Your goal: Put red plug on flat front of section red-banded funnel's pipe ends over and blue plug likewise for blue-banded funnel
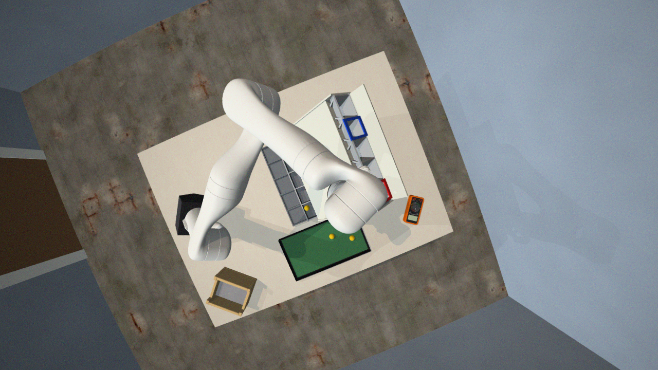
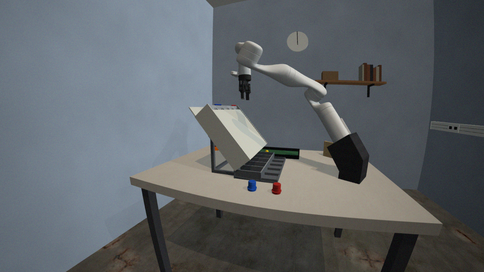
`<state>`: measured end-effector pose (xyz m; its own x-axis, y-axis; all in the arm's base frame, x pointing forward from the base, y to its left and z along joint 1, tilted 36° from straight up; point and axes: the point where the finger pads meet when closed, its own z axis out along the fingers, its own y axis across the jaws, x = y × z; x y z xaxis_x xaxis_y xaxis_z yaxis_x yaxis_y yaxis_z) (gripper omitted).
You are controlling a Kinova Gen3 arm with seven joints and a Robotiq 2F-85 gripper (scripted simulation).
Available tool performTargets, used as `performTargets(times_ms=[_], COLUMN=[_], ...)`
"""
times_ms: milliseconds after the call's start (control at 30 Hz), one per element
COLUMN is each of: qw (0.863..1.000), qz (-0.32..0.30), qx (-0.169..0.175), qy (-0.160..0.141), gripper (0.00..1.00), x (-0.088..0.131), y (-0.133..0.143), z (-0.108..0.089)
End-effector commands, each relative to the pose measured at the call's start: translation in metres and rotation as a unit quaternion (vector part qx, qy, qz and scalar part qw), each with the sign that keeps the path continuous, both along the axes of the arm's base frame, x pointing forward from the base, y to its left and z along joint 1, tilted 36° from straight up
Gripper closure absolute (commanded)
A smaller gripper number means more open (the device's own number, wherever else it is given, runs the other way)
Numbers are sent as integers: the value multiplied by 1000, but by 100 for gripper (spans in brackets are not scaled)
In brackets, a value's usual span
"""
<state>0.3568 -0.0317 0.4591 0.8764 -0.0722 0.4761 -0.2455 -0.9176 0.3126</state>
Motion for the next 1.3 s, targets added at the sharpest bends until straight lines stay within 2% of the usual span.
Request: performTargets(times_ms=[0, 100, 133, 667, 700, 800, 967, 1233, 1267], qw=[1000, 1000, 1000, 1000, 1000, 1000, 1000, 1000, 1000], qz=[13, 13, 5, 5, 4, 4, 4, 4, 0], qx=[-9, -9, -2, -2, 2, 2, 2, 2, 14], qy=[-4, -4, -5, -5, -9, -9, -9, -9, -16], gripper=[0, 0, 0, 0, 0, 0, 0, 0, 0], x=[-13, -13, -32, -32, -54, -58, -80, -81, -89], y=[10, 10, 12, 12, 30, 32, 49, 50, 55], z=[-13, -13, -23, -23, -86, -97, -156, -158, -180])
